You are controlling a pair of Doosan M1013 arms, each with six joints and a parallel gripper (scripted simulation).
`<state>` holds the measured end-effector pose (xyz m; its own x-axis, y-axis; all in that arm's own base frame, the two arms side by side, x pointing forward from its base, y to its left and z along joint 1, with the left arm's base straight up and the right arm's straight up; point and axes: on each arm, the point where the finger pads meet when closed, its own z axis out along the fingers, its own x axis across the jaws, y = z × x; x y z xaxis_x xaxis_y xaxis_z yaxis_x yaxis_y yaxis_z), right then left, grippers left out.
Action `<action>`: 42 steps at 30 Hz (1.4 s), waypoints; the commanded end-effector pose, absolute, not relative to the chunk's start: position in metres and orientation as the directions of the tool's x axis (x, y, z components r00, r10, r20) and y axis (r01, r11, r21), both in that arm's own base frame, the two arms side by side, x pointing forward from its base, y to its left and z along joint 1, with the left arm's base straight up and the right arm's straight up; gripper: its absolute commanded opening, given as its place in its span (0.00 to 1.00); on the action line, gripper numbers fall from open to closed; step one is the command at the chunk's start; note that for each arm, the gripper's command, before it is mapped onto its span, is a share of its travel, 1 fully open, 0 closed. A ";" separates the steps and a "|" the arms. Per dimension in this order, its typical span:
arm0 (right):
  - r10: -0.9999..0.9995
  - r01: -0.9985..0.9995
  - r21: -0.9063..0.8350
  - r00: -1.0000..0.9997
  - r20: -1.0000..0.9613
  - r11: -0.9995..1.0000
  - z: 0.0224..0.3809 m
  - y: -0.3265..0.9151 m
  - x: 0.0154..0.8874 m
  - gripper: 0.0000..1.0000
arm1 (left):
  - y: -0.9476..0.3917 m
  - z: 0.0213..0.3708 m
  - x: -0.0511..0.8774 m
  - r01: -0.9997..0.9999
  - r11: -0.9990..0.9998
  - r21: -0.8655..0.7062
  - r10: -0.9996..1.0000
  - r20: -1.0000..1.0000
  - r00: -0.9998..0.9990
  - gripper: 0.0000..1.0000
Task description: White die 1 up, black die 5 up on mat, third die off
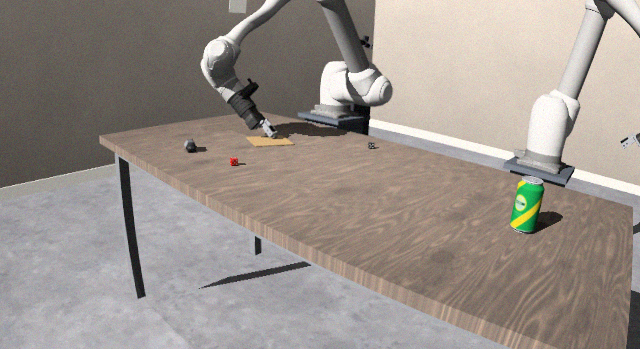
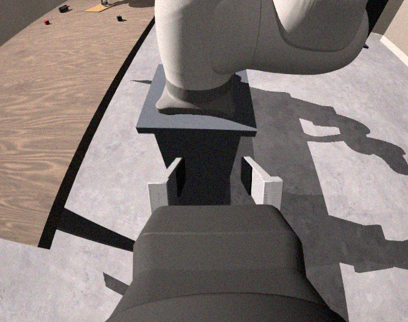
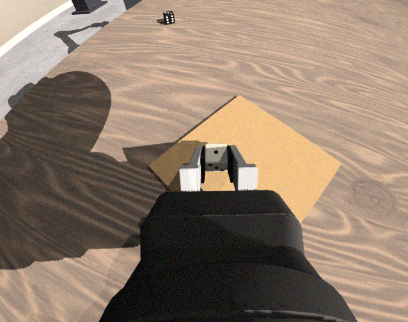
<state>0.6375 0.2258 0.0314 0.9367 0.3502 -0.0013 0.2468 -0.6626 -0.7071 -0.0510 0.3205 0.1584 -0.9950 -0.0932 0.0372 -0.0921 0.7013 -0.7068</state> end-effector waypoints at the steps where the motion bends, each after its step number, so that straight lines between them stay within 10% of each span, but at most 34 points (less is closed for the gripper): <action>1: 0.350 0.248 -0.707 0.937 0.000 -0.662 0.032 0.226 0.638 0.40 | 0.321 0.159 -0.051 -0.092 0.702 -0.706 -0.093 0.038 -0.995 1.00; 42: 0.350 0.248 -0.707 0.937 0.000 -0.662 0.027 0.226 0.638 0.40 | 0.321 0.159 -0.051 -0.092 0.702 -0.706 -0.093 0.038 -0.995 1.00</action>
<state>0.6375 0.2258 0.0267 0.9367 0.3502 -0.0013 0.2468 -0.6626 -0.7072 -0.0510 0.3205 0.1584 -0.9950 -0.0932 0.0372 -0.0921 0.7013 -0.7068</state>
